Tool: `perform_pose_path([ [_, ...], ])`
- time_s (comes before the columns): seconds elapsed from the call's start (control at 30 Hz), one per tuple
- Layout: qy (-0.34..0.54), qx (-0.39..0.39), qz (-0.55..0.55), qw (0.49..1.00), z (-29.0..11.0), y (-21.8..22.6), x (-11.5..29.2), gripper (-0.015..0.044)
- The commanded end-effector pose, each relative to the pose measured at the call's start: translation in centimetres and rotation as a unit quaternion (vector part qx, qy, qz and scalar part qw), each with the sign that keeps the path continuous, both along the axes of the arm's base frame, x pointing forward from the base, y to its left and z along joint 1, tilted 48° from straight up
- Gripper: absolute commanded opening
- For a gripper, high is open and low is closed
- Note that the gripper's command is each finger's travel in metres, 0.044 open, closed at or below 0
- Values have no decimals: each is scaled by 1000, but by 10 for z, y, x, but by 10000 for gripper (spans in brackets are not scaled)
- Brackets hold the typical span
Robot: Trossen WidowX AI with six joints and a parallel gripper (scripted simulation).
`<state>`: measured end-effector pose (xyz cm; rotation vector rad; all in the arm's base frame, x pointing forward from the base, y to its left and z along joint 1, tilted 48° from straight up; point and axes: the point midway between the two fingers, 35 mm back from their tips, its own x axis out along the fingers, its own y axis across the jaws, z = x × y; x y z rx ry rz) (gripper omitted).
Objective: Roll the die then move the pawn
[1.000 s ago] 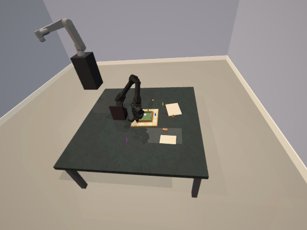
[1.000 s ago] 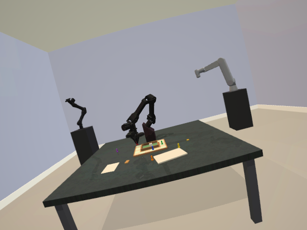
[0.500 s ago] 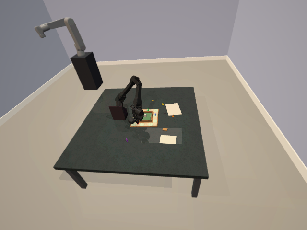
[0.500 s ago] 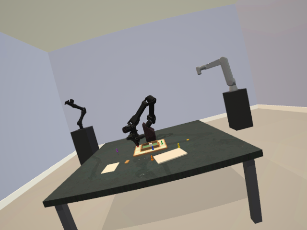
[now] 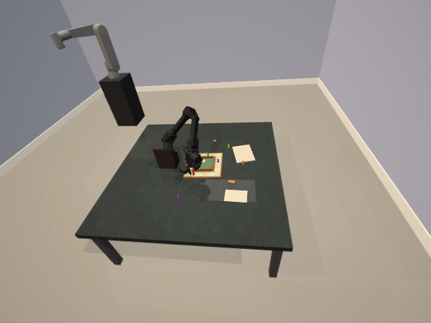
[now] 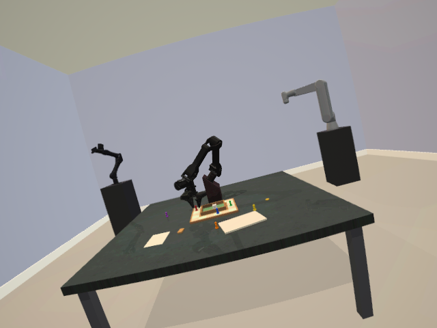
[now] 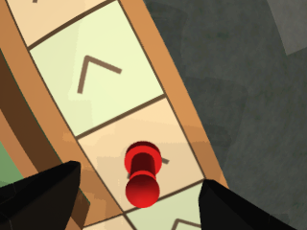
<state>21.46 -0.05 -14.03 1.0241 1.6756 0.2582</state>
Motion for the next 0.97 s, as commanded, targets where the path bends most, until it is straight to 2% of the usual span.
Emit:
perform_pose_path([
  [0.0,-4,-4,-3,1000,21,-26,4,341],
  [0.13,-3,-2,-3,1000,30,-35,3,440],
  [0.27,-13,-2,6,1000,37,-35,2,440],
  [0.67,-198,5,182,963,160,-22,-41,440],
  [0.7,-205,6,189,960,164,-20,-43,440],
  [0.73,-170,4,152,973,143,-27,-29,440],
  [0.93,-170,4,152,973,143,-27,-29,440],
])
